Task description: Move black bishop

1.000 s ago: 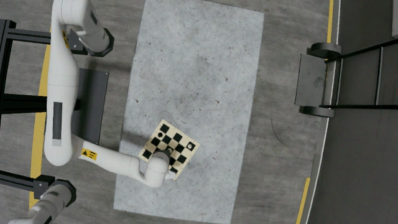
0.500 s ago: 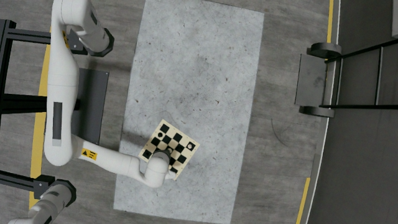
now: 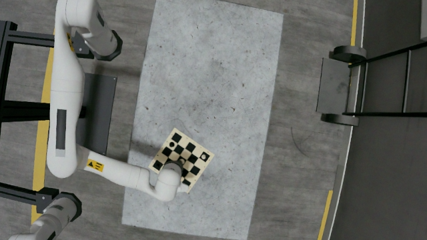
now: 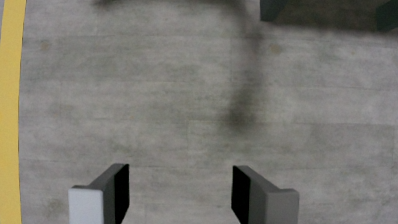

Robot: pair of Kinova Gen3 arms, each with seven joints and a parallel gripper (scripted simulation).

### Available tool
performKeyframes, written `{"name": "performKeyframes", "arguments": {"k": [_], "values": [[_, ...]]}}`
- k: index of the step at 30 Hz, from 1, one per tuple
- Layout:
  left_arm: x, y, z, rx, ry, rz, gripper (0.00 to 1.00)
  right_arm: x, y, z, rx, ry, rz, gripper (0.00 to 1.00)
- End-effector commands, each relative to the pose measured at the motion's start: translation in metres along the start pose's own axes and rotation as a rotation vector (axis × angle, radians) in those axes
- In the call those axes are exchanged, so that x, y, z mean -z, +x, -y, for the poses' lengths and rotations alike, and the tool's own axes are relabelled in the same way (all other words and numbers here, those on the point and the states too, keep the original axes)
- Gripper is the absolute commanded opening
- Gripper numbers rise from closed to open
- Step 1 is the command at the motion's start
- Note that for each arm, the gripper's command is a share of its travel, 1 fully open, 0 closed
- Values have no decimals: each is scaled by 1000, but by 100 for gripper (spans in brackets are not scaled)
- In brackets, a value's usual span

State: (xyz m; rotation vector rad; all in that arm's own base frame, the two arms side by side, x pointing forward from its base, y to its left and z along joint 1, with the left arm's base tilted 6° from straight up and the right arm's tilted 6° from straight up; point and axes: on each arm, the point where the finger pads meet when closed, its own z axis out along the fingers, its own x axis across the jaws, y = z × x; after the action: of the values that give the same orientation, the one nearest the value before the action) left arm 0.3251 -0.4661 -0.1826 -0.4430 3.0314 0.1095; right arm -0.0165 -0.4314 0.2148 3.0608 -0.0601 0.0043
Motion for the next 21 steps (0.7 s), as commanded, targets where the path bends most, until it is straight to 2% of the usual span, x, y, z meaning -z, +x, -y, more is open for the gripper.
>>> {"name": "performKeyframes", "arguments": {"k": [1, 5, 7, 16, 21], "values": [[8, 0, 1, 0, 2, 0, 73, 1, 0, -1, 0, -2, 0, 100], [26, 0, 1, 0, 2, 0, 73, 1, 0, -1, 0, -2, 0, 100], [26, 0, 1, 0, 2, 0, 73, 1, 0, -1, 0, -2, 0, 100], [73, 0, 1, 0, 2, 0, 73, 1, 0, -1, 0, -2, 0, 100], [86, 0, 1, 0, 2, 0, 73, 1, 0, -1, 0, -2, 0, 100]]}}
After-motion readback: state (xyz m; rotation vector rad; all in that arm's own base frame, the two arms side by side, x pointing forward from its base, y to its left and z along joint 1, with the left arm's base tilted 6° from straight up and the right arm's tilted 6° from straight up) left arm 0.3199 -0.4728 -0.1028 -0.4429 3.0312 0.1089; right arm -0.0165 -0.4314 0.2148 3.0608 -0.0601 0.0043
